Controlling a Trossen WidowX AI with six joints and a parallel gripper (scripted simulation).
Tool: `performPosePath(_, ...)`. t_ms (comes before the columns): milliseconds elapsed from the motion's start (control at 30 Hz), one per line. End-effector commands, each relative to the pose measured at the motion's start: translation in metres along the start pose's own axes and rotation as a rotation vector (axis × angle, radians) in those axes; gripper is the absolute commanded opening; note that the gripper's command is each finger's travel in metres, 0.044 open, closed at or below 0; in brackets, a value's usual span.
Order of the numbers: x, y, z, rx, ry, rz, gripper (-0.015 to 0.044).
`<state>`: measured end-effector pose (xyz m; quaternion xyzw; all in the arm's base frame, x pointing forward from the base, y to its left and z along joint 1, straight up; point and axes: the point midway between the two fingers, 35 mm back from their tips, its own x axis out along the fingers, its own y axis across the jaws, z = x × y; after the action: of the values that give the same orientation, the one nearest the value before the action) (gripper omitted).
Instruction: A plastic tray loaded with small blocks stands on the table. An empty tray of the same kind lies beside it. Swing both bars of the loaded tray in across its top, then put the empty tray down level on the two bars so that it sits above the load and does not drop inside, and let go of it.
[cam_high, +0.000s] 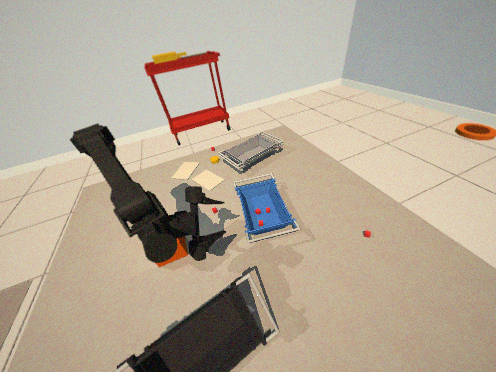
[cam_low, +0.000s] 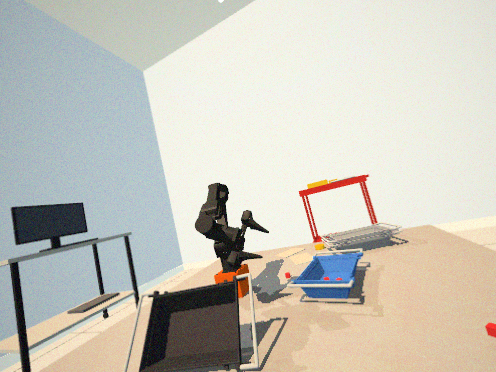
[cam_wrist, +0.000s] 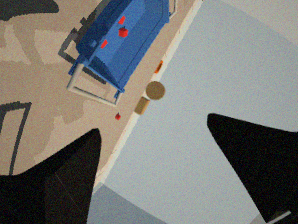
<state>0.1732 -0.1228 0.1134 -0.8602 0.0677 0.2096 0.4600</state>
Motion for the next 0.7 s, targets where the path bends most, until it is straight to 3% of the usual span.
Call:
performPosePath(0,0.0,0.0,0.0,0.0,0.0,0.0,0.0374)
performPosePath(367,-0.015,-0.028,-0.019,0.0,0.0,0.0,0.0085)
performPosePath(500,-0.005,-0.016,-0.012,-0.073,-0.049,0.016,0.0082)
performPosePath(667,0.013,-0.01,-0.025,-0.549,-0.229,0.064,0.0082)
